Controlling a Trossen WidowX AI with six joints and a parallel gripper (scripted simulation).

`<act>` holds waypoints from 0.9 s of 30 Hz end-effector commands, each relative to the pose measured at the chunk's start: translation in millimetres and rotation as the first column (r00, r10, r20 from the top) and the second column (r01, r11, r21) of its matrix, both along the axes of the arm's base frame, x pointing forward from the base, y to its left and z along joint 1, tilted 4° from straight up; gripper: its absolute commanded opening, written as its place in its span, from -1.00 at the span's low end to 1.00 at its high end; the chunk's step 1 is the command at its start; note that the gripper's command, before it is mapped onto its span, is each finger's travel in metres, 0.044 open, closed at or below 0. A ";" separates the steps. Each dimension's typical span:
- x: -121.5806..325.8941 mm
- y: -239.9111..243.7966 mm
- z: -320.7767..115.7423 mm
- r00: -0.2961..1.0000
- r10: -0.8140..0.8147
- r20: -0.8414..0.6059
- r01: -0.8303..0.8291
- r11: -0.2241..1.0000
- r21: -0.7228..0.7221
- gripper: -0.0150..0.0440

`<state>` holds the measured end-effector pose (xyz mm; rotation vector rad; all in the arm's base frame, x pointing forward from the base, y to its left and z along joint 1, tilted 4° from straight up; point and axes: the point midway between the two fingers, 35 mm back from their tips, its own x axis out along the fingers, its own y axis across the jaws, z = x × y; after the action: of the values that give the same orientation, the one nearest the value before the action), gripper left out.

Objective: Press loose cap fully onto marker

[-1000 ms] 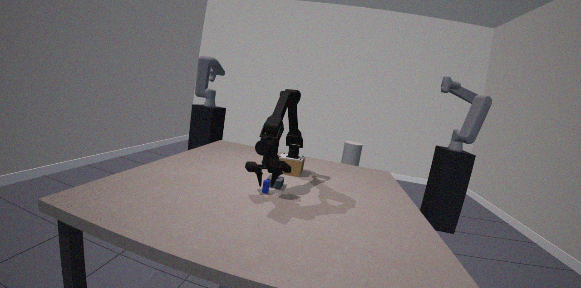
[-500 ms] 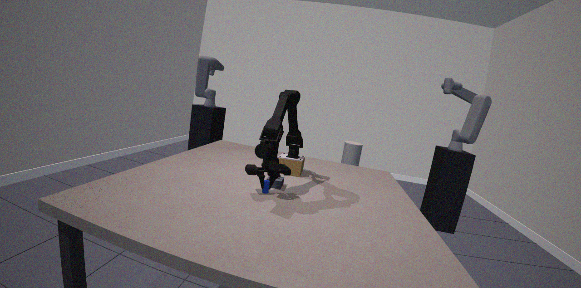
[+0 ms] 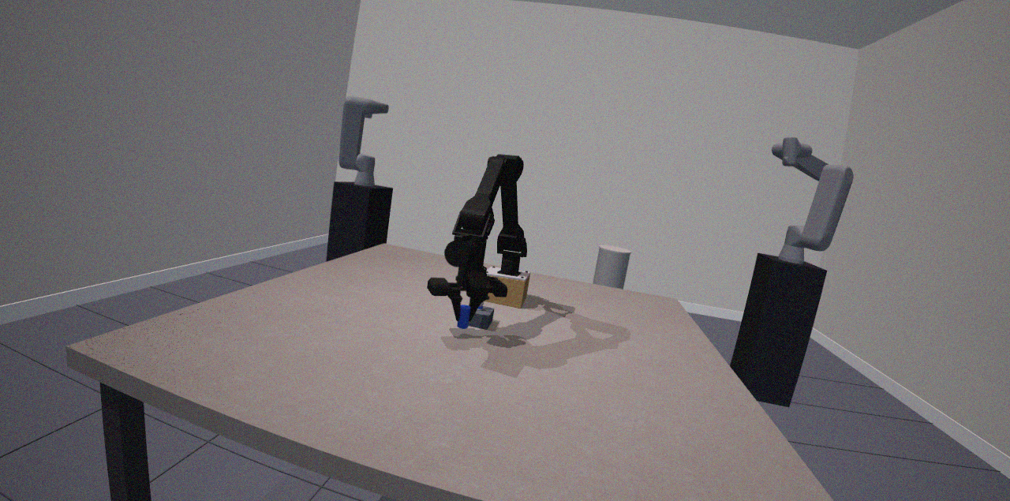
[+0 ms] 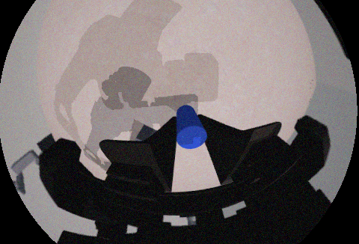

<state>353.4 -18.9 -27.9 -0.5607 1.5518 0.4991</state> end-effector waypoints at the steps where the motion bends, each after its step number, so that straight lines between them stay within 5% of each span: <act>1: 1.9 0.5 16.7 1.000 -0.004 0.006 0.004 1.000 -0.003 -0.49; 27: -34.8 6.2 64.9 1.000 -0.002 0.001 0.002 1.000 0.000 -0.49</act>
<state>328.1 -13.5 32.5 -0.5636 1.5445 0.4971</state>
